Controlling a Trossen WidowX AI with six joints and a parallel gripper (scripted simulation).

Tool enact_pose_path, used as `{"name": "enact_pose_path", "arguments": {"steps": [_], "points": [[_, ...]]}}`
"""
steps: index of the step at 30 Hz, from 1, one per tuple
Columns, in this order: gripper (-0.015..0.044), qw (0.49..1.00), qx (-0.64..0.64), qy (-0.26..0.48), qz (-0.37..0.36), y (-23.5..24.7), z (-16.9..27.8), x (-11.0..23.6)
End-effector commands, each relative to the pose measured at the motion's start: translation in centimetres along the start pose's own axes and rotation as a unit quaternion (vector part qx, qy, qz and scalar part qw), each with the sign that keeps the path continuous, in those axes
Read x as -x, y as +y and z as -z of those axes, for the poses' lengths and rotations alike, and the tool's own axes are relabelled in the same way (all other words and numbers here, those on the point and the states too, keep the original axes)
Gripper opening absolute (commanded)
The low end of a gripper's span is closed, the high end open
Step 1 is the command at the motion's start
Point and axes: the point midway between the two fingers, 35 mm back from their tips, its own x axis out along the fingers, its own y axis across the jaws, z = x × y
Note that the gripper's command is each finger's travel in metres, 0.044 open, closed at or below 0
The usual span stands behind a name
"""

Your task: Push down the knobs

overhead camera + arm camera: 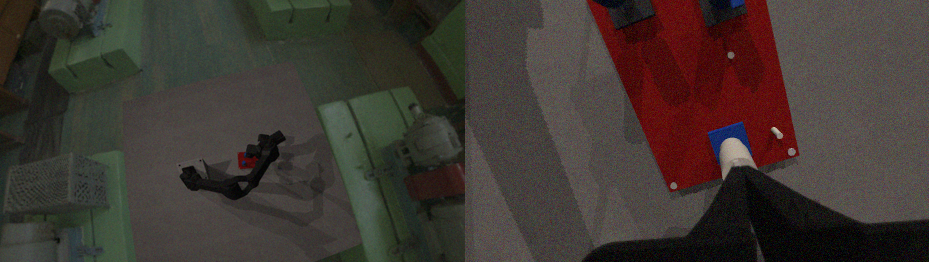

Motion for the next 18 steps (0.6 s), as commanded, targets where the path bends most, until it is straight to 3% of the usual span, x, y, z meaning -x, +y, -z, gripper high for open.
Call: {"name": "enact_pose_path", "arguments": {"steps": [1, 4, 13, 18], "points": [[0.0000, 1.000, -0.003, 0.003, 0.000, 0.0, 0.1, 0.9], [0.0000, 1.000, -0.003, 0.003, 0.000, 0.0, 0.1, 1.2], [0.0236, 1.000, 0.001, 0.001, -0.001, 0.0, -0.2, 0.6], [0.0367, 1.000, 0.001, 0.000, 0.003, 1.1, -4.5, 2.2]]}}
